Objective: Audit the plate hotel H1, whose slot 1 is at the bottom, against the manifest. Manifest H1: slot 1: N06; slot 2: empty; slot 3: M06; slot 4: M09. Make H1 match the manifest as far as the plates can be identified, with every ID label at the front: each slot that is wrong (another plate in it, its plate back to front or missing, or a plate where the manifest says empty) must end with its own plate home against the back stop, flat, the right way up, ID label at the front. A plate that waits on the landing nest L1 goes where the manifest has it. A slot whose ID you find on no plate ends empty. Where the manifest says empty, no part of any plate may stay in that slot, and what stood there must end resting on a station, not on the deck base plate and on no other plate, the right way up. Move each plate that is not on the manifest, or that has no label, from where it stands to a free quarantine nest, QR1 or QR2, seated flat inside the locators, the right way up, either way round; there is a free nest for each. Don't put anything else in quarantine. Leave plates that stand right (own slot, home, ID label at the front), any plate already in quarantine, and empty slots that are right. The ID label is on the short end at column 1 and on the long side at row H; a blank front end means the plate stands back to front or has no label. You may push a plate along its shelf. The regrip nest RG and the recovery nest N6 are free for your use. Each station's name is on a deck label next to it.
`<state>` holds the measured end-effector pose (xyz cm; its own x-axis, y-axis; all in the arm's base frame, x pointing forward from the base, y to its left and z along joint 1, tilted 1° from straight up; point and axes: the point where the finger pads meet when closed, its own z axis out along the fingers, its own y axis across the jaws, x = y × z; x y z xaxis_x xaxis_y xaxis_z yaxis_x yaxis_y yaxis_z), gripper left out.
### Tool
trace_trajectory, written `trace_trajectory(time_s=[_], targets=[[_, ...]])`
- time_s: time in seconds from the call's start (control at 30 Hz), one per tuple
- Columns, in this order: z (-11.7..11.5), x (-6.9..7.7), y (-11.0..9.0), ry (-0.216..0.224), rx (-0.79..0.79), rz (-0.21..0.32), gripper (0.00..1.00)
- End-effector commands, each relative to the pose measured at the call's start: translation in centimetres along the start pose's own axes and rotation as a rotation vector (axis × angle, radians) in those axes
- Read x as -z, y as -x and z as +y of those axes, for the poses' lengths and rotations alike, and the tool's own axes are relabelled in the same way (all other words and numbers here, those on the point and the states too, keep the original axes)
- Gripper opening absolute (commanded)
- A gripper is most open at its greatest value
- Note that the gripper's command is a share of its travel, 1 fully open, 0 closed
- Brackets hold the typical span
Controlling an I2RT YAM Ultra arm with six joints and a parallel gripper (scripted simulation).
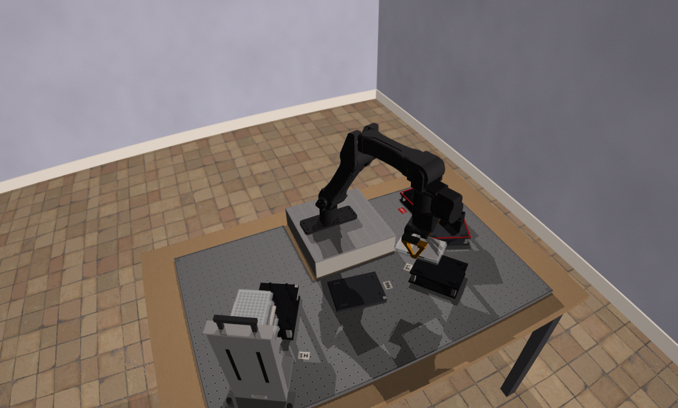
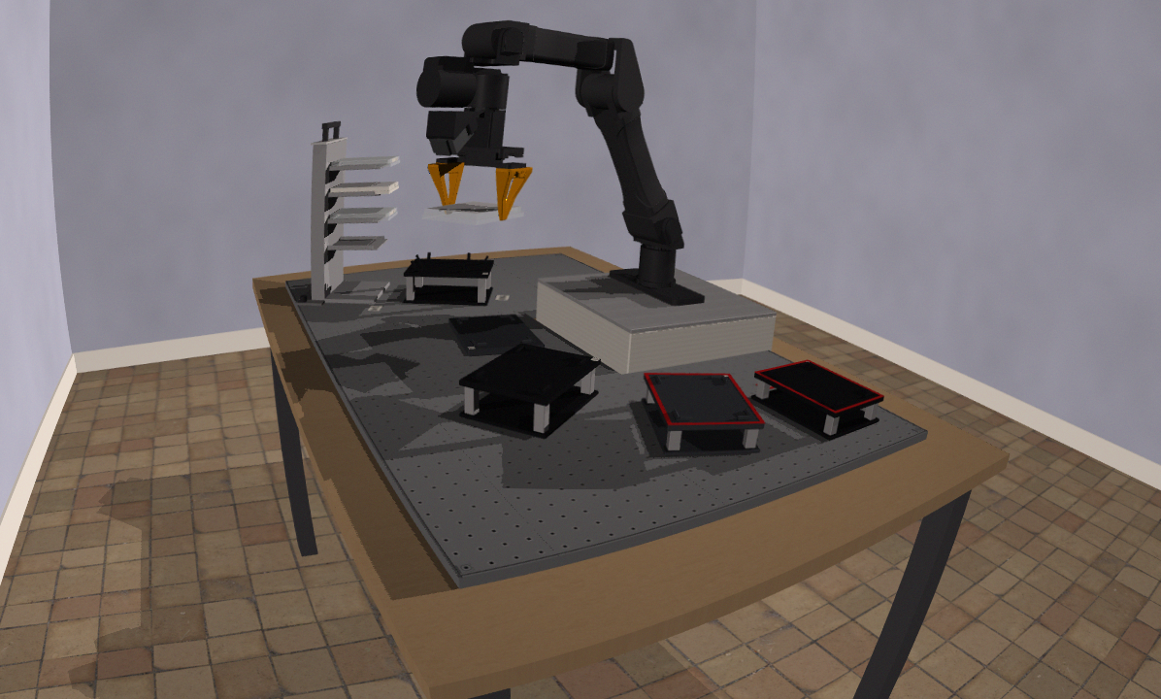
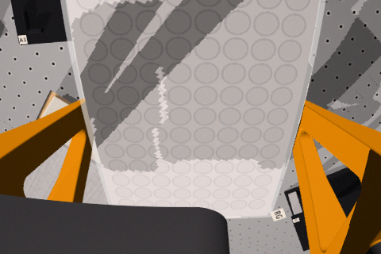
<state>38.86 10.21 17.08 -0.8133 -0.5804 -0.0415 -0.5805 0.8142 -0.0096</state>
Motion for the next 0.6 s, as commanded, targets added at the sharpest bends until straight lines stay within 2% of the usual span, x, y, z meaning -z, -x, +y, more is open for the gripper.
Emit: trace_trajectory(time_s=[0.0, 0.57], targets=[[1.5, 1.3, 0.3, 0.019, 0.084, 0.033, 0.86], [6.2, 1.3, 1.8, 0.019, 0.096, 0.033, 0.86]])
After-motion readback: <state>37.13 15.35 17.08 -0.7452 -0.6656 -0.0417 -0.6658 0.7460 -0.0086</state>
